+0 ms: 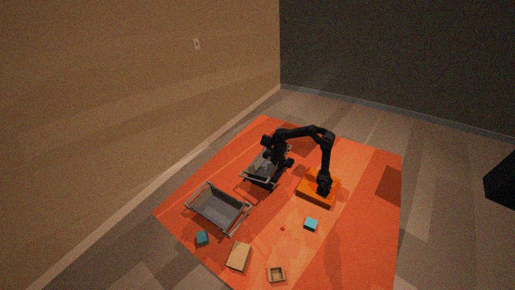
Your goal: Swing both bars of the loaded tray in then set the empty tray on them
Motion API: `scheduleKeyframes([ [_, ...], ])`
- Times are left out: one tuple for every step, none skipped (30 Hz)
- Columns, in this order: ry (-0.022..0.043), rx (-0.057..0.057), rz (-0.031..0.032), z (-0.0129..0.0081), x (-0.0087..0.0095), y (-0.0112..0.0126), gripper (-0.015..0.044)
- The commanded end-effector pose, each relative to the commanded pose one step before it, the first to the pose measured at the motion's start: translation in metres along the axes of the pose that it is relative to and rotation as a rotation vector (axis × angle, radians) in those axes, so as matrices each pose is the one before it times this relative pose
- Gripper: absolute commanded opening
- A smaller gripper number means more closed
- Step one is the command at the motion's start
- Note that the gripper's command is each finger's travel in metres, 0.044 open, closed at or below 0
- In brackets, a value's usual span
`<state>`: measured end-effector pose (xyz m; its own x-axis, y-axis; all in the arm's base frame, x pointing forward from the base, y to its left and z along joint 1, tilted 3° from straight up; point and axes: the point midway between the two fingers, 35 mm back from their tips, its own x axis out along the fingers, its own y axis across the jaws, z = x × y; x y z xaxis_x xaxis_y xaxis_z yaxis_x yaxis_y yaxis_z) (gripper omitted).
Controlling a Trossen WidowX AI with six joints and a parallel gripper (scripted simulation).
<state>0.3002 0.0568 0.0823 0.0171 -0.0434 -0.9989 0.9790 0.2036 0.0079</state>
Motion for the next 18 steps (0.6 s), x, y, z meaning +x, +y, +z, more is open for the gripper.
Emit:
scheduleKeyframes([
  [-0.00028,-0.0046,-0.01804,0.00032,0.00526,-0.00506,0.0],
  [0.0,0.0,0.0,0.0,0.0,0.0,0.0],
  [0.0,0.0,0.0,0.0,0.0,0.0,0.0],
  [0.0,0.0,0.0,0.0,0.0,0.0,0.0],
  [0.0,0.0,0.0,0.0,0.0,0.0,0.0],
  [0.0,0.0,0.0,0.0,0.0,0.0,0.0],
  [0.0,0.0,0.0,0.0,0.0,0.0,0.0],
  [0.0,0.0,-0.00001,0.0,0.00029,-0.00008,0.0],
  [0.0,0.0,-0.00001,0.00001,0.00051,-0.00014,0.0],
  [0.0,0.0,-0.00002,0.00001,0.00075,-0.00021,0.0],
  [-0.00001,0.0,-0.00003,0.00001,0.00105,-0.00029,0.0],
  [-0.00001,0.0,-0.00003,0.00001,0.00112,-0.00032,0.0],
  [-0.00001,0.0,-0.00003,0.00002,0.00126,-0.00036,0.0],
  [-0.00001,0.0,-0.00004,0.00002,0.00145,-0.00043,0.0],
  [-0.00001,0.0,-0.00004,0.00002,0.00138,-0.00042,0.0],
  [0.0,0.0,-0.00002,0.00001,0.00086,-0.00027,0.0],
  [0.0,0.0,-0.00001,0.0,0.00029,-0.00009,0.0],
  [0.0,0.0,0.0,0.0,0.0,0.0,0.0],
])
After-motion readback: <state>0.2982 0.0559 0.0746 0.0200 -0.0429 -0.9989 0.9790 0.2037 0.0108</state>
